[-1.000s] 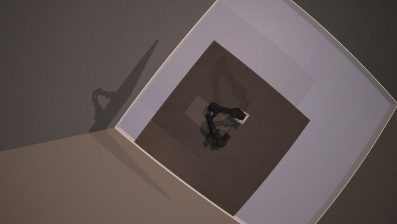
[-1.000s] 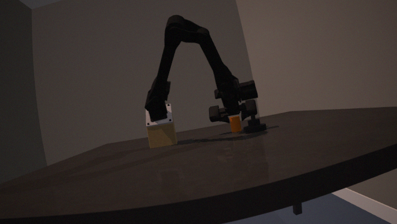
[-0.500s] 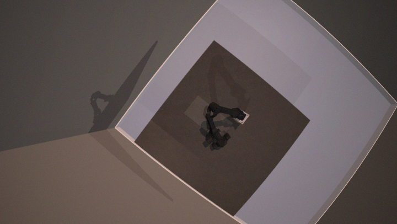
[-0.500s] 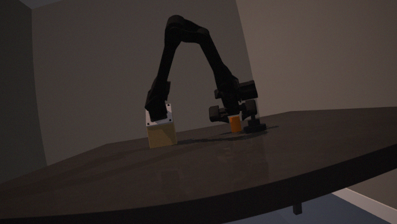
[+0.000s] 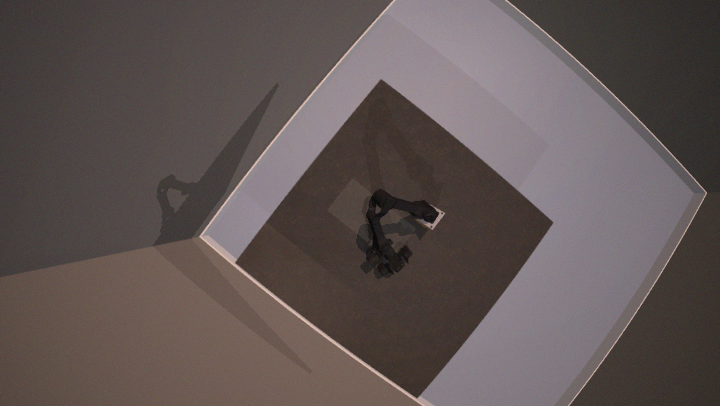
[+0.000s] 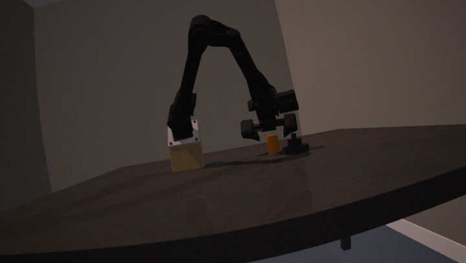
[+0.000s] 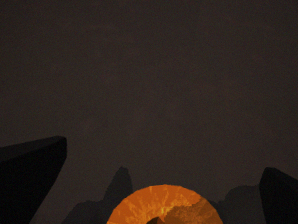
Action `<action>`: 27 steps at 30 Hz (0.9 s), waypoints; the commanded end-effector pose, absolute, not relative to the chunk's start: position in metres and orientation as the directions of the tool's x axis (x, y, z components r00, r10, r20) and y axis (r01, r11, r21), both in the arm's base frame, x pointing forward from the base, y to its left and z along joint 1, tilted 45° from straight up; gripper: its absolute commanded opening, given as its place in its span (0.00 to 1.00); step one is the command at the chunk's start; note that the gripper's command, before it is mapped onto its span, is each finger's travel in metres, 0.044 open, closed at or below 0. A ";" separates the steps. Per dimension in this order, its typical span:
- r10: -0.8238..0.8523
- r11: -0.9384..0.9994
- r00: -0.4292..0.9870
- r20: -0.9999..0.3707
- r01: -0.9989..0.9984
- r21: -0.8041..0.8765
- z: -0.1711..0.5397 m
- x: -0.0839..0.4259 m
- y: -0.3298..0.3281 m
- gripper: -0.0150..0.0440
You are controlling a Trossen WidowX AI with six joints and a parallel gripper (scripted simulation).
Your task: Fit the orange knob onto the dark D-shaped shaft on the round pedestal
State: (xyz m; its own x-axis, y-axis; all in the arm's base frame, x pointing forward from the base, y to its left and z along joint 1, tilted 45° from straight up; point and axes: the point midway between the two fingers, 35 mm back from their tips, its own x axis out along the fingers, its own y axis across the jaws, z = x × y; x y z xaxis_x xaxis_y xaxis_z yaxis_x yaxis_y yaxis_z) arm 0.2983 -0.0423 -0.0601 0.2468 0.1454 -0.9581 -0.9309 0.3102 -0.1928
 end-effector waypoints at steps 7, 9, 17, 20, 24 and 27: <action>0.149 0.300 0.264 -0.953 -0.930 -0.211 -0.009 0.306 0.007 1.00; 0.103 0.317 0.217 -0.971 -0.932 -0.175 -0.013 0.304 0.008 1.00; -0.575 0.360 -0.087 -0.813 -0.920 -0.156 -0.002 0.298 0.014 1.00; -0.687 0.307 -0.062 -0.724 -0.928 -0.211 0.008 0.305 0.020 1.00; -0.694 0.302 -0.059 -0.718 -0.929 -0.215 0.008 0.306 0.021 1.00; -0.694 0.302 -0.059 -0.718 -0.929 -0.215 0.008 0.306 0.021 1.00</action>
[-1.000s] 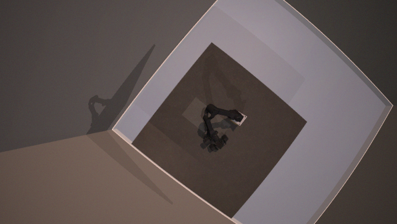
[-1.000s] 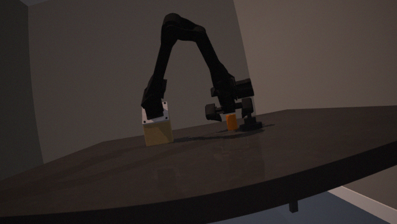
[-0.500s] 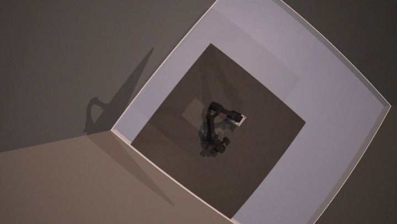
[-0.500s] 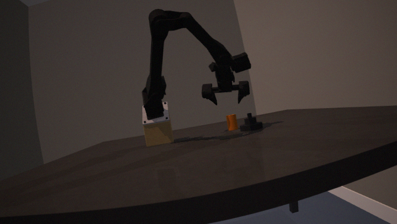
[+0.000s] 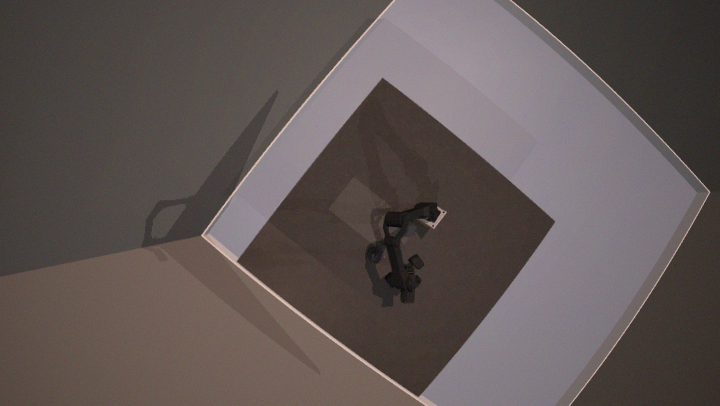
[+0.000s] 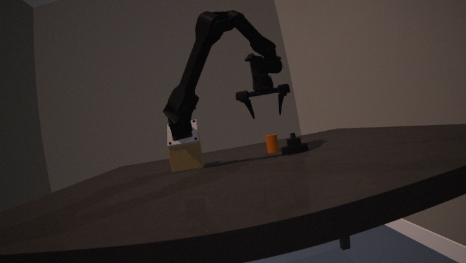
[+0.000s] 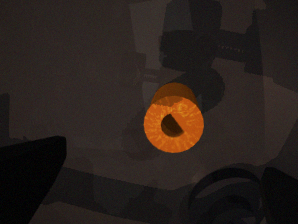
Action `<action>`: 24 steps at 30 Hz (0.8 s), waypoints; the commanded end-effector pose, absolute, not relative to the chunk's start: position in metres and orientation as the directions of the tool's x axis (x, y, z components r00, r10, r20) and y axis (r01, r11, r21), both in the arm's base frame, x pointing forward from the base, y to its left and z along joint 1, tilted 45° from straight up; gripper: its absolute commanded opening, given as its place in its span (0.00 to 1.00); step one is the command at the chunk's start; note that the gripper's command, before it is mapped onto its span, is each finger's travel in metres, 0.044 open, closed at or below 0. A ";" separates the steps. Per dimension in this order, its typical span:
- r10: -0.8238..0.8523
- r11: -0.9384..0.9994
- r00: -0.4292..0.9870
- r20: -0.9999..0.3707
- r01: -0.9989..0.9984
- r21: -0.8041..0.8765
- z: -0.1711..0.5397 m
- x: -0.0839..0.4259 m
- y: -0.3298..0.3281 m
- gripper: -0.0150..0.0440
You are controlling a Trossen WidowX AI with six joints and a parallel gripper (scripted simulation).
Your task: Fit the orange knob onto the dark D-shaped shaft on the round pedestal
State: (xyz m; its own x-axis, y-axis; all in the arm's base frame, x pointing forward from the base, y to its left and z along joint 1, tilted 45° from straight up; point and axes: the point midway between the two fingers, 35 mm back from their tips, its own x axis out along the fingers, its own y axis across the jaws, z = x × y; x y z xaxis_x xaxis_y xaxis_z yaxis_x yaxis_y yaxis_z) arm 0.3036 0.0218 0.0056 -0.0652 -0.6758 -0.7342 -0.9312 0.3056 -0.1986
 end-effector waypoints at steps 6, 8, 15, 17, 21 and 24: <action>-0.694 0.313 -0.060 -0.718 -0.922 -0.226 0.010 0.304 0.020 1.00; -0.694 0.397 -0.060 -0.718 -0.863 -0.312 0.009 0.304 0.020 1.00; -0.694 0.691 -0.059 -0.718 -0.336 -0.640 0.009 0.304 0.019 1.00; -0.694 0.717 -0.059 -0.718 -0.143 -0.682 0.009 0.304 0.019 1.00; -0.694 0.719 -0.059 -0.718 0.007 -0.695 0.009 0.304 0.019 1.00; -0.694 0.719 -0.059 -0.718 0.007 -0.695 0.009 0.304 0.019 1.00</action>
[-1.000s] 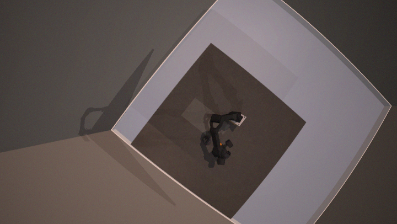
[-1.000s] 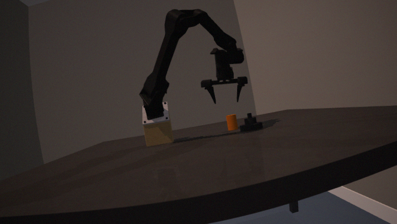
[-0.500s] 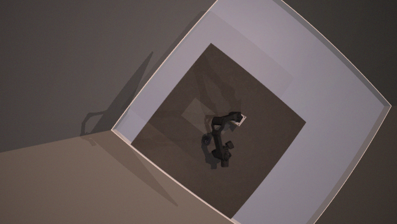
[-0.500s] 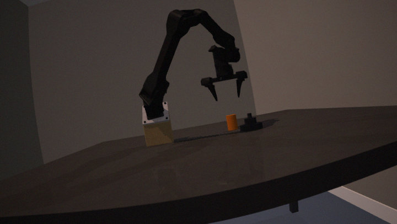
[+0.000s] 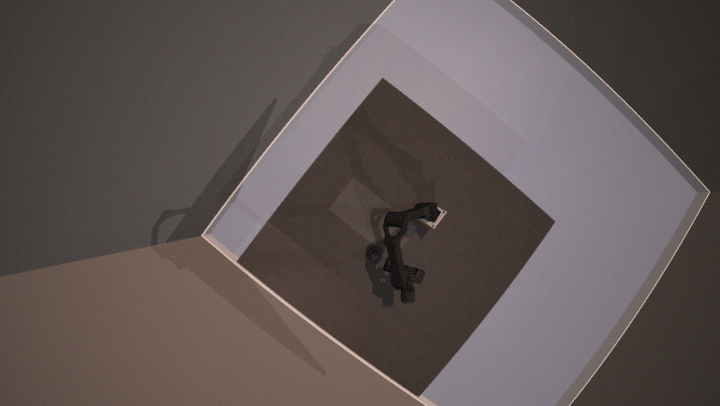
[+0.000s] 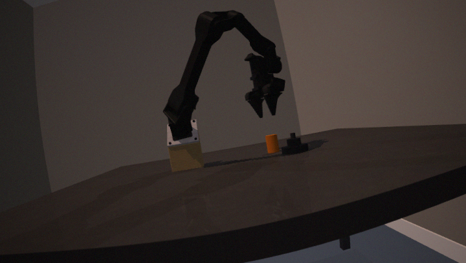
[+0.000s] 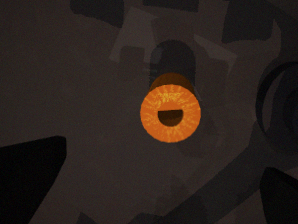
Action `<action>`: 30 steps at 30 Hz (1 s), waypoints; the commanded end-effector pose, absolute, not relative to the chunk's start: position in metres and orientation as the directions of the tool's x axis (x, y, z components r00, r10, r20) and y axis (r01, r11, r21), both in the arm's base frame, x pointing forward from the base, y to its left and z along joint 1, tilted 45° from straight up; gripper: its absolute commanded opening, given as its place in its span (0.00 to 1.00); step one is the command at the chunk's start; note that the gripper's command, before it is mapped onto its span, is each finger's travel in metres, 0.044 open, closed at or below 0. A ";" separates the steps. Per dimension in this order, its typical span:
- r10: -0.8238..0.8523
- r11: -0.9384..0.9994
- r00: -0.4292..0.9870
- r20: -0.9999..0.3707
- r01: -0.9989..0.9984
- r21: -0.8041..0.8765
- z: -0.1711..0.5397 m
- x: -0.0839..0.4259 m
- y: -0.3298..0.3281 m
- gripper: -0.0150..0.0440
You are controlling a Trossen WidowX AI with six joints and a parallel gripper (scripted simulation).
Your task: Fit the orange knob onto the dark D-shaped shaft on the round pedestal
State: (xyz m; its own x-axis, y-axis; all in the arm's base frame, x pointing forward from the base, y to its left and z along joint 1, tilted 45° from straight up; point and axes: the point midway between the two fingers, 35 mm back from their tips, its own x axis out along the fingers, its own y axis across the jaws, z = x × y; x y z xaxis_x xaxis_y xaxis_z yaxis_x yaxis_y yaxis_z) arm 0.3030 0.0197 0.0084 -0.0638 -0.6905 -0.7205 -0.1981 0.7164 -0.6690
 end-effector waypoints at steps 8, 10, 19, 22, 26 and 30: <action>-0.694 0.712 -0.059 -0.718 0.092 -0.696 0.008 0.306 0.020 1.00; -0.694 0.712 -0.059 -0.718 0.092 -0.696 0.006 0.306 0.018 1.00; -0.695 0.711 -0.059 -0.716 0.092 -0.697 -0.024 0.304 -0.011 1.00; -0.695 0.711 -0.059 -0.716 0.092 -0.698 -0.027 0.303 -0.015 1.00; -0.695 0.711 -0.059 -0.716 0.092 -0.697 -0.031 0.303 -0.018 1.00; -0.695 0.711 -0.059 -0.717 0.092 -0.697 -0.036 0.303 -0.023 1.00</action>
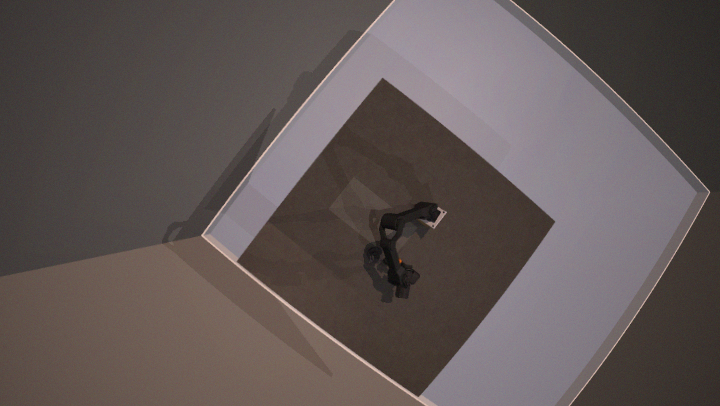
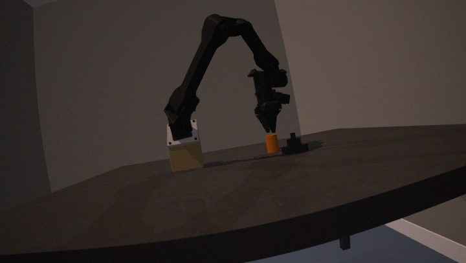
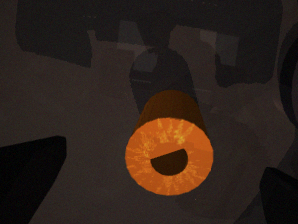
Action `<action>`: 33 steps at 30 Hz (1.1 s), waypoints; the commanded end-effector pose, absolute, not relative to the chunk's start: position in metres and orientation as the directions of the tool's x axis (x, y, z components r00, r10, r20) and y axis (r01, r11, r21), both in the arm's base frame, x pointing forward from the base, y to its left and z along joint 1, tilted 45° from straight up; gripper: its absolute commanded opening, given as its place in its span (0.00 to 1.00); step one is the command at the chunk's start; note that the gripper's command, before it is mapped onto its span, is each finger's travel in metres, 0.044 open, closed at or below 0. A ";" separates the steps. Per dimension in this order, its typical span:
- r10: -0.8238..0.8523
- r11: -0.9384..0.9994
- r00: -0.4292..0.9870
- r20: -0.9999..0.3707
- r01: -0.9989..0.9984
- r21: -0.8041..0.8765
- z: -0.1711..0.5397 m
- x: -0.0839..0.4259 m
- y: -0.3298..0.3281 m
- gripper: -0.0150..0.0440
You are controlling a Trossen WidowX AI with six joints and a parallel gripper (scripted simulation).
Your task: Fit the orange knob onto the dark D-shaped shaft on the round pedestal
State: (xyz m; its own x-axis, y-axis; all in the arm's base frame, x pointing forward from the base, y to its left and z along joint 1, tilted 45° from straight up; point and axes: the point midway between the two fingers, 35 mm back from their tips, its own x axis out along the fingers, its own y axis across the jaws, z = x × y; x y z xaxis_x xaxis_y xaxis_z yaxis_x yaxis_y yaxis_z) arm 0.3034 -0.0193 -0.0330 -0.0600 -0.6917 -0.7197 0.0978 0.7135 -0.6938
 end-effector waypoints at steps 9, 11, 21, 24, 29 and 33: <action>-0.695 0.711 -0.058 -0.717 0.092 -0.697 -0.047 0.303 -0.033 1.00; -0.695 0.711 -0.058 -0.717 0.092 -0.697 -0.049 0.303 -0.035 1.00; -0.696 0.710 -0.059 -0.716 0.092 -0.698 -0.061 0.301 -0.047 1.00; -0.696 0.710 -0.059 -0.716 0.092 -0.698 -0.064 0.301 -0.050 1.00; -0.697 0.709 -0.059 -0.715 0.092 -0.699 -0.069 0.300 -0.056 1.00; -0.698 0.708 -0.059 -0.714 0.092 -0.700 -0.073 0.298 -0.061 1.00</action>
